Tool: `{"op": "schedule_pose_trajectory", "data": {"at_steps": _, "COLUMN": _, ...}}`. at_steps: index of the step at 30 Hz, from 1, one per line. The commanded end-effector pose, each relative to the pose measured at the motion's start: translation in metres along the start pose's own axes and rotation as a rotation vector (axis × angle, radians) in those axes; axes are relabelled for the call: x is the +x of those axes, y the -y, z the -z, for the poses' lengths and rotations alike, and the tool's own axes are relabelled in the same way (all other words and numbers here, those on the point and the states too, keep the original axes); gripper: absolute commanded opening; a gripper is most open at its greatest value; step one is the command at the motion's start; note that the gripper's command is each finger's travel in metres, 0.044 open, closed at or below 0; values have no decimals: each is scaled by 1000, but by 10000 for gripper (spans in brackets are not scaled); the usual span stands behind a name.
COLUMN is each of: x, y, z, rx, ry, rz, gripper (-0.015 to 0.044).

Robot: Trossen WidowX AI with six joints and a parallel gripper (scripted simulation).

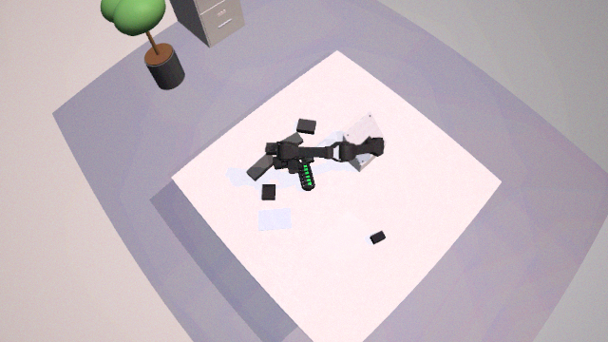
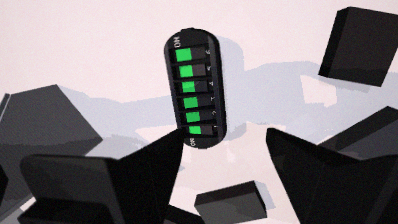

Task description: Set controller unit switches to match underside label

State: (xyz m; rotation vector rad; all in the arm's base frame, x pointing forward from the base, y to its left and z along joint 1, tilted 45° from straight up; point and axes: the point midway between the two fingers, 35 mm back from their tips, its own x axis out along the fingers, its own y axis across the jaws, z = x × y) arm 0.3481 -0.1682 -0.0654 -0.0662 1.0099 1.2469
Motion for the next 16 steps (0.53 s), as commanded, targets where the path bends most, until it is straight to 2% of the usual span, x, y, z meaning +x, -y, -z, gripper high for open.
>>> {"op": "schedule_pose_trajectory", "data": {"at_steps": 1, "x": -37, "y": -5, "z": -2, "rx": 20, "ry": -3, "rz": 56, "gripper": 177}}
{"op": "schedule_pose_trajectory", "data": {"at_steps": 8, "x": -38, "y": -5, "z": -2, "rx": 22, "ry": -3, "rz": 58, "gripper": 0}}
{"op": "schedule_pose_trajectory", "data": {"at_steps": 16, "x": -38, "y": -5, "z": -2, "rx": 22, "ry": -3, "rz": 58, "gripper": 0}}
